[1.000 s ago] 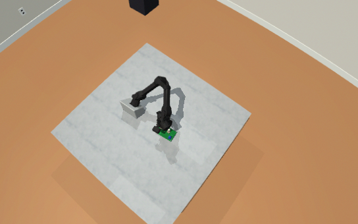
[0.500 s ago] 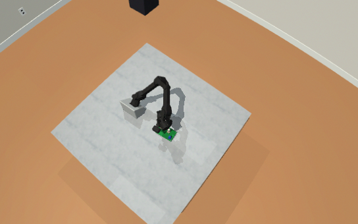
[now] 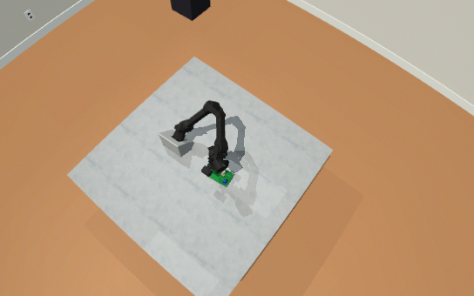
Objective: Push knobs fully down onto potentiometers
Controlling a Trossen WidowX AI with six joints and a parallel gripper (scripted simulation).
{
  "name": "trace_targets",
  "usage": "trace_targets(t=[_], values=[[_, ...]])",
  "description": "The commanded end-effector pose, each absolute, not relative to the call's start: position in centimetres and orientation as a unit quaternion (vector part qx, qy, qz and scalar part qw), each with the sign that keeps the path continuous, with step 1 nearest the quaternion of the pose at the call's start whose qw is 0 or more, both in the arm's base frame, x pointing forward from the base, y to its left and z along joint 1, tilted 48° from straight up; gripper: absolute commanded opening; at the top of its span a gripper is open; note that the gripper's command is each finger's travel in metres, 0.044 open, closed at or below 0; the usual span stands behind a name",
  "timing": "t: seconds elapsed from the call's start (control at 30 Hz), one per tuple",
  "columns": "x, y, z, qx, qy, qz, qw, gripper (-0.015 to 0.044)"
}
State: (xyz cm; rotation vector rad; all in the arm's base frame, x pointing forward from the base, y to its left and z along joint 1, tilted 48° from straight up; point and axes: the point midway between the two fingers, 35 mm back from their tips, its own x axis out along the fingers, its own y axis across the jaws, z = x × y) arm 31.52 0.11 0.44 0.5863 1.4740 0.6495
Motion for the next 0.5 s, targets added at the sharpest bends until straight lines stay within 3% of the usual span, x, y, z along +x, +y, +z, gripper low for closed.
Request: trace_targets(t=[0.0, 0.47], values=[[32.6, -0.3, 0.9, 0.297, 0.668, 0.246, 0.637, 0.0000], [36.2, -1.1, 3.3, 0.441, 0.715, 0.088, 0.534, 0.0000]])
